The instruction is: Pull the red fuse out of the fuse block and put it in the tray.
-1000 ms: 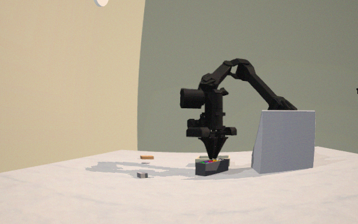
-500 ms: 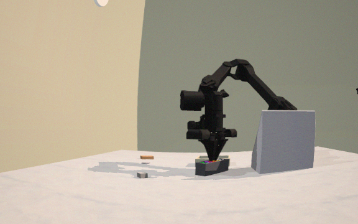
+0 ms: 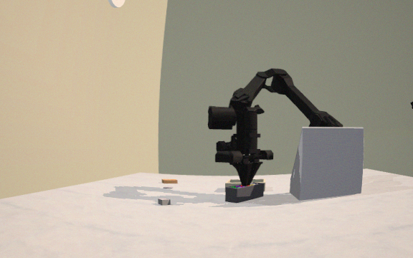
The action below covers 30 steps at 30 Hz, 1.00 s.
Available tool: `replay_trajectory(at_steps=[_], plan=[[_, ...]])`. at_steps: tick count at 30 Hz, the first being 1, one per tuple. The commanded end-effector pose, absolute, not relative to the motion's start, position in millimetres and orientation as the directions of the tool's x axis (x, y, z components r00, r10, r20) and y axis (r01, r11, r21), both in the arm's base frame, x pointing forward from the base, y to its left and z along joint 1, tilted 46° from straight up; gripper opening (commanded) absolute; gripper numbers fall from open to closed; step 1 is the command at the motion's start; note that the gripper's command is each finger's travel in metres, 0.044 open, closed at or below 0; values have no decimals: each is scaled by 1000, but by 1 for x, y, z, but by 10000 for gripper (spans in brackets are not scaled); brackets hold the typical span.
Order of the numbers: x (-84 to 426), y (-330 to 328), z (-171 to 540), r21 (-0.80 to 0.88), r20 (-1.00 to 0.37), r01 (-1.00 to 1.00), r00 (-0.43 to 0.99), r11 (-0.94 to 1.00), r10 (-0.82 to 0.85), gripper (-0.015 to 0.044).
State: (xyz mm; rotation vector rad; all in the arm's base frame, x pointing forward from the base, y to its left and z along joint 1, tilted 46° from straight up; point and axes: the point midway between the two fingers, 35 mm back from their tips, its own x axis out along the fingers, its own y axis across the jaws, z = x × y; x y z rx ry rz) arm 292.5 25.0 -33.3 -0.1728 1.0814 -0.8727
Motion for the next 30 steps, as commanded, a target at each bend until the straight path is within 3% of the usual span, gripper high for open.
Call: replay_trajectory(at_steps=[1,30], plan=[[293,25,-33,-521,-697,536,183,665,-693,14],[291,34,-26,-521,-698,534,183,666,-693,0]])
